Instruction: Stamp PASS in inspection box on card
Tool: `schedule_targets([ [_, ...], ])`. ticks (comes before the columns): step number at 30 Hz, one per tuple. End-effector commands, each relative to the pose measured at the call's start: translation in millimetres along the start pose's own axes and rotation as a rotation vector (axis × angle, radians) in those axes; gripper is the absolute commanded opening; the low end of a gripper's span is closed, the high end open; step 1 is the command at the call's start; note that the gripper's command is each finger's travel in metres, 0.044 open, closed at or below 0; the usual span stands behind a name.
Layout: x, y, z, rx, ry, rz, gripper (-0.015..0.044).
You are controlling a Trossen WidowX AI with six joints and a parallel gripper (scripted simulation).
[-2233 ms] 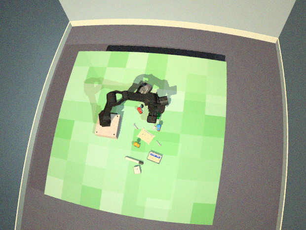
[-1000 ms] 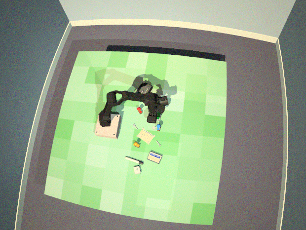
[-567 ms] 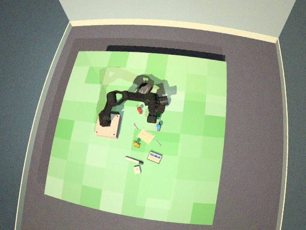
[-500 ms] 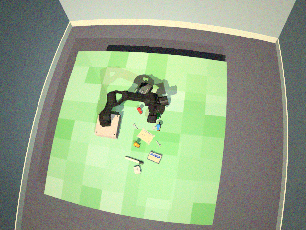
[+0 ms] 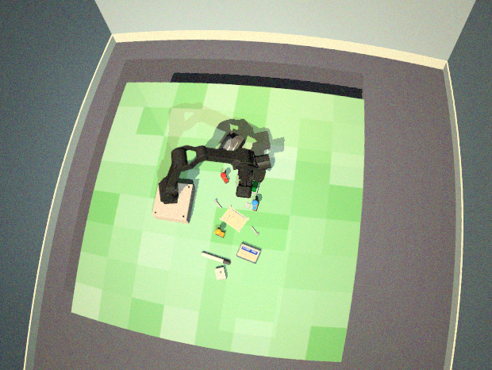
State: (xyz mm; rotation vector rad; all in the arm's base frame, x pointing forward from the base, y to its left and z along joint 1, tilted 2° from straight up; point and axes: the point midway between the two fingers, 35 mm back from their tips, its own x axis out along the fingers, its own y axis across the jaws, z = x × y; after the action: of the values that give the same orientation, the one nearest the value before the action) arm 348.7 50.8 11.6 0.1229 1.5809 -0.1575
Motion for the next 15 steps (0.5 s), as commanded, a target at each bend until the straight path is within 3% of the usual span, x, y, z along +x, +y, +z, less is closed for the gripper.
schedule_targets([
  [1,-4.4,0.7,0.5,-0.001,-0.005,0.006,0.0],
  [15,-17.9,0.7,1.2,-0.001,-0.005,0.006,0.0],
])
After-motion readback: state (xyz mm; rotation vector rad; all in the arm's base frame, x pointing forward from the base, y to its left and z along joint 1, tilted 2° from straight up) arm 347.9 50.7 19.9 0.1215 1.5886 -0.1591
